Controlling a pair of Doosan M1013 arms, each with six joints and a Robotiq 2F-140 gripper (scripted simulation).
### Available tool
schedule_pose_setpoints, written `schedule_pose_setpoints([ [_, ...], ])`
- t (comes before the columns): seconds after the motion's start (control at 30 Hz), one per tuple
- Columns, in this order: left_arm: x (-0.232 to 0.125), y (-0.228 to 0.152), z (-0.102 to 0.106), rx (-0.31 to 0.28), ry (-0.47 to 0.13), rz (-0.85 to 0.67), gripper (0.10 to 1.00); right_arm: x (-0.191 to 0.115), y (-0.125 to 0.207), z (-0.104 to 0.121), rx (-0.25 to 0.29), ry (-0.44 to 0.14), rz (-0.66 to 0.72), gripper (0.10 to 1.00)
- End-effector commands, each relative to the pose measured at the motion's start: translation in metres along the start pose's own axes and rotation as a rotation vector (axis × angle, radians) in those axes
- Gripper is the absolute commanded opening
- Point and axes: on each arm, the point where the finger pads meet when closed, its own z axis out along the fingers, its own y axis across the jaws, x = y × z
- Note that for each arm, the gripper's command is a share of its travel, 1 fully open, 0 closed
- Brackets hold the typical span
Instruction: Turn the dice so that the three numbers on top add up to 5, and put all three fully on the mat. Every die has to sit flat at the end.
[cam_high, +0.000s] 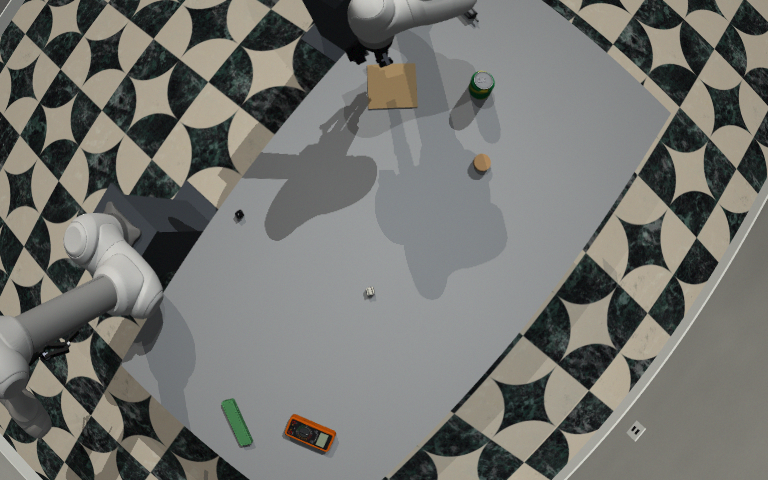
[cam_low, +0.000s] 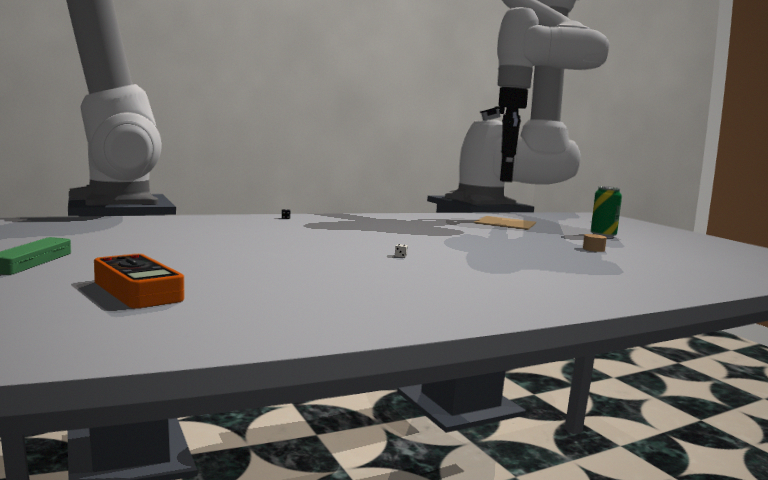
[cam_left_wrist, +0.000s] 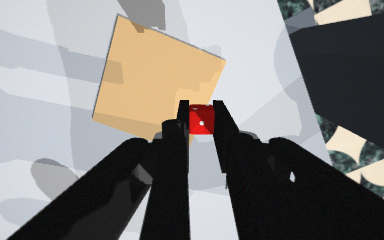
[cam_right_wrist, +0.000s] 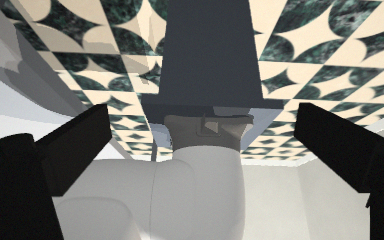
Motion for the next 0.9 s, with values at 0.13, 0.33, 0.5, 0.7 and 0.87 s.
schedule_pose_setpoints([
  [0.13,0.000,0.000,0.003,0.001,0.000,0.000,0.184,0.000,0.000,0.000,0.000,0.001,0.000,1.000],
  [0.33,0.000,-0.001,0.022,0.001,0.000,0.000,0.184,0.000,0.000,0.000,0.000,0.001,0.000,1.000],
  [0.5,0.000,-0.001,0.036,0.001,0.000,0.000,0.184,0.000,0.000,0.000,0.000,0.001,0.000,1.000],
  [0.7,0.000,-0.001,0.065,0.001,0.000,0.000,0.184,0.000,0.000,0.000,0.000,0.001,0.000,1.000],
  [0.87,-0.001,-0.002,0.084,0.001,0.000,0.000,0.184,0.000,0.000,0.000,0.000,0.001,0.000,1.000],
])
